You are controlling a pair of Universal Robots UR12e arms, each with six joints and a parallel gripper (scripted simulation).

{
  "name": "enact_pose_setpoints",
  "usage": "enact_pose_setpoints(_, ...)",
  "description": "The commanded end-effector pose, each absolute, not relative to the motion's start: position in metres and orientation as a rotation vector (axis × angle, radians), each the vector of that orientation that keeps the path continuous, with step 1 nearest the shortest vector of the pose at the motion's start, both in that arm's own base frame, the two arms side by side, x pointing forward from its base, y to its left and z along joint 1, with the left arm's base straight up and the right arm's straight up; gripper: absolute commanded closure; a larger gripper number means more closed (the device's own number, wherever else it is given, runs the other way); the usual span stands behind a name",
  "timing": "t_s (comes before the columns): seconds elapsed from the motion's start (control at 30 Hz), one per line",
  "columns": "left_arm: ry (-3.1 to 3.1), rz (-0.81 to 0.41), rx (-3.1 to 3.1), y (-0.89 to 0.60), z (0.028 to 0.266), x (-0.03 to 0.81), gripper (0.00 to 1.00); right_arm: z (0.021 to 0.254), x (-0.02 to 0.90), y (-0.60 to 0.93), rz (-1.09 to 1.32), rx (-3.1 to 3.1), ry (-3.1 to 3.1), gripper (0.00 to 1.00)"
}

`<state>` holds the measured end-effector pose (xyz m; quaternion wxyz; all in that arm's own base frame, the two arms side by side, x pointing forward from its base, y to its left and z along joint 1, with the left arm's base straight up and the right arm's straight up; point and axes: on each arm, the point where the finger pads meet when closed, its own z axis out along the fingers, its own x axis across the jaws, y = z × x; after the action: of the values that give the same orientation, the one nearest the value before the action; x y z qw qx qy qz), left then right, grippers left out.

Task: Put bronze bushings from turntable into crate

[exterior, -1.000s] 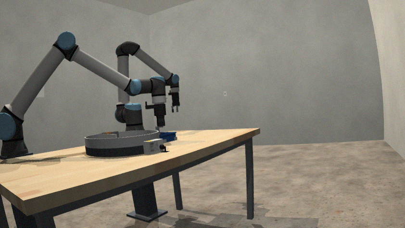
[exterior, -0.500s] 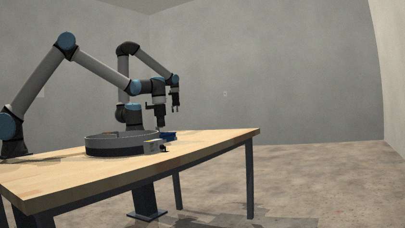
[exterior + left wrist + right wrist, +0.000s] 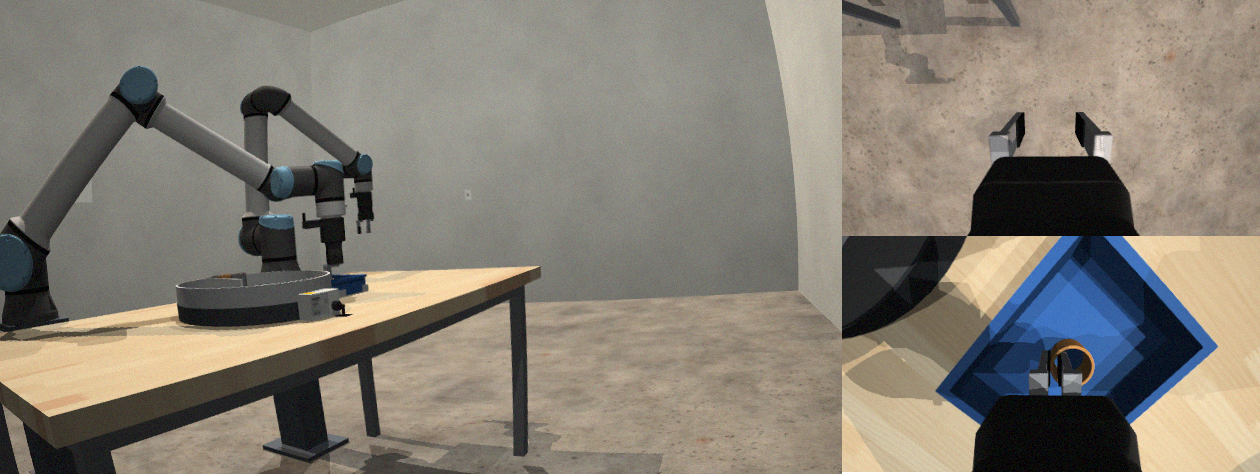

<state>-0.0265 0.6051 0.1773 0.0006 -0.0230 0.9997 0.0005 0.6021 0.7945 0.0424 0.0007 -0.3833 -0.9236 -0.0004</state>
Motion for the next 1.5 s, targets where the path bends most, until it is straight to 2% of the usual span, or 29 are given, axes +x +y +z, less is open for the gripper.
enact_pose_setpoints(0.0, 3.141, 0.0, -0.074, 0.6034, 0.177, -0.0284, 0.0, 0.0417, 0.6009, 0.7949, -0.001, -1.203, -2.901, 1.0)
enact_pose_setpoints(1.0, 3.141, 0.0, -0.074, 0.6034, 0.177, -0.0284, 0.0, 0.0417, 0.6009, 0.7949, -0.001, -1.203, -2.901, 1.0)
enact_pose_setpoints(1.03, 3.141, 0.0, -0.074, 0.6034, 0.177, -0.0284, 0.0, 0.0417, 0.6009, 0.7949, -0.001, -1.203, -2.901, 0.62)
enact_pose_setpoints(1.47, 3.141, 0.0, -0.074, 0.6034, 0.177, -0.0284, 0.0, 0.0417, 0.6009, 0.7949, -0.001, -1.203, -2.901, 0.62)
